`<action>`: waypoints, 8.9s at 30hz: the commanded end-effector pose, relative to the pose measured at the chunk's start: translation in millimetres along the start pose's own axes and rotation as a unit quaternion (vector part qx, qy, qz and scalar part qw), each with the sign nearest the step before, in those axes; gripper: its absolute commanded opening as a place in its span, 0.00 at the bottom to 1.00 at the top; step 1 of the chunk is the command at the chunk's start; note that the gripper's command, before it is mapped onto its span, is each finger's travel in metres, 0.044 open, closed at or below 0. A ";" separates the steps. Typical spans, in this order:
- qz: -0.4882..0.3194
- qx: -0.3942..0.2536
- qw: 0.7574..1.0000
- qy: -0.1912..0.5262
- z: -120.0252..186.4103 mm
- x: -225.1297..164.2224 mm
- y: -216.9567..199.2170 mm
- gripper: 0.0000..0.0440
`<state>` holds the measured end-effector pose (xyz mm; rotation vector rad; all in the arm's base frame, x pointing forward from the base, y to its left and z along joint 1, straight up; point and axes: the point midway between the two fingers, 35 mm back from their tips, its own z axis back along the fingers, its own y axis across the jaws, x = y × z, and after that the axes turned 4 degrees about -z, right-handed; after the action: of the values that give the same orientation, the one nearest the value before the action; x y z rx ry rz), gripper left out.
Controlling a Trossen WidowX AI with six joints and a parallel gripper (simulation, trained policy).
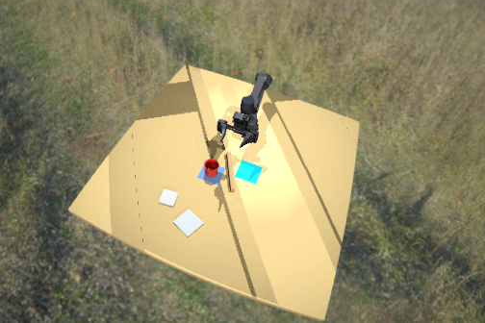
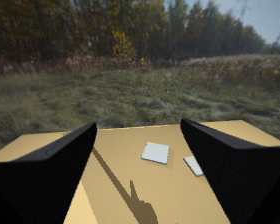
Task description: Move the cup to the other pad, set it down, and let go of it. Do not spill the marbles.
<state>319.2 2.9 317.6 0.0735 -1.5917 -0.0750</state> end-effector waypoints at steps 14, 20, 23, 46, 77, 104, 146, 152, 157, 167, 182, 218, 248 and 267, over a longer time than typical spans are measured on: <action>-0.016 -0.007 0.997 0.074 -7.9 -19.3 6.4 0.08; -0.024 0.000 0.993 0.118 -13.7 -30.0 13.9 0.13; -0.029 0.002 0.990 0.139 -16.5 -34.0 17.7 0.24; -0.058 -0.012 0.950 0.305 -30.1 -64.4 36.4 0.23; -0.021 -0.066 0.850 0.522 -27.3 -108.2 28.2 0.28; 0.052 -0.079 0.732 0.674 -11.4 -141.9 -19.9 0.25; 0.140 0.028 0.643 0.753 5.8 -261.9 -88.0 0.06; 0.164 0.060 0.634 0.754 8.5 -259.3 -88.9 0.00; 0.182 0.084 0.628 0.752 9.5 -252.0 -87.7 0.00; 0.211 0.123 0.627 0.739 11.5 -224.7 -80.7 0.00; 0.242 0.155 0.638 0.714 13.3 -190.3 -53.5 0.00; 0.312 0.213 0.670 0.640 22.9 -195.2 57.4 0.00; 0.308 0.204 0.672 0.641 75.7 -255.5 77.7 0.00; 0.285 0.199 0.713 0.609 75.5 -255.9 77.9 0.28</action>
<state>246.4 103.2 60.9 -0.0609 -0.1612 0.7037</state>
